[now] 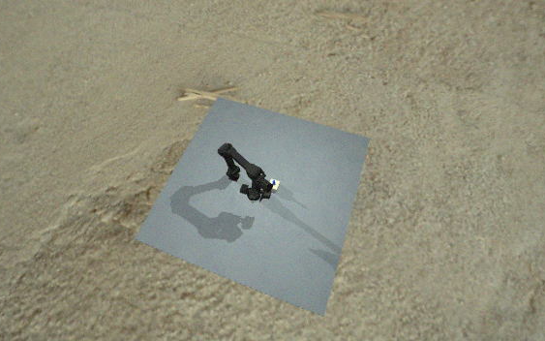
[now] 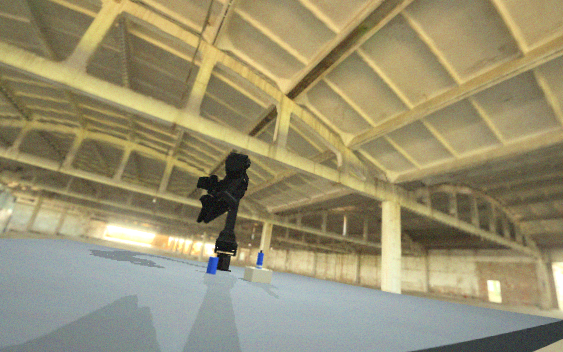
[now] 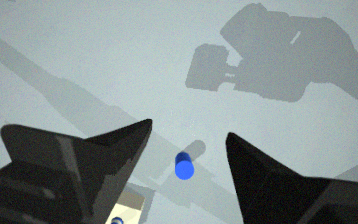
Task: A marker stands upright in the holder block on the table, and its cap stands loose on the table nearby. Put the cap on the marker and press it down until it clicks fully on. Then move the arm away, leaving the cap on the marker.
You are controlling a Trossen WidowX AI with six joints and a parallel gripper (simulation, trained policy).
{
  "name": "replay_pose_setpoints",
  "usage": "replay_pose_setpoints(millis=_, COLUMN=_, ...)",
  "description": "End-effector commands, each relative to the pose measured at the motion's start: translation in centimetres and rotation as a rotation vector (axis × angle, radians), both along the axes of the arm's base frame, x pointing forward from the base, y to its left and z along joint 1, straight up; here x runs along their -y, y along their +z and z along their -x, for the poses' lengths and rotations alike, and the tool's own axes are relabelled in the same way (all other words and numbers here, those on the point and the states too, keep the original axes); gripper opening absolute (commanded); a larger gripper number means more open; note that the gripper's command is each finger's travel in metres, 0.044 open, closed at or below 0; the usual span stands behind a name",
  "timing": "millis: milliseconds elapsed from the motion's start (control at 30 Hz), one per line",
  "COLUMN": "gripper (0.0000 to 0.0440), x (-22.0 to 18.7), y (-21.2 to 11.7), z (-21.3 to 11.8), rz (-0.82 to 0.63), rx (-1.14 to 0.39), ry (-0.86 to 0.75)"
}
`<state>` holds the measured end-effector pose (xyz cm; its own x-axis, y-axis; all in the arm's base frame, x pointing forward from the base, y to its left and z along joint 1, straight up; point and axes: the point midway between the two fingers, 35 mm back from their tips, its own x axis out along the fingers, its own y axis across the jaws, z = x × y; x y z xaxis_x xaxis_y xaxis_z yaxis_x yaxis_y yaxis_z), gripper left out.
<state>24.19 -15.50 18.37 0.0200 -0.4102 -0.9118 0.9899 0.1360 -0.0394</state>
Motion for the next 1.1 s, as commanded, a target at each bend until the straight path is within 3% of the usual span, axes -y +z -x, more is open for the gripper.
replay_pose_setpoints(millis=0, gripper=0.031, x=-0.5, y=-0.7, z=0.0, rz=-0.038, rx=-0.012, ry=-0.009)
replay_pose_setpoints(millis=1067, gripper=0.0309, x=-4.5, y=-5.9, z=0.5, rz=-0.383, rx=-0.125, ry=-0.062)
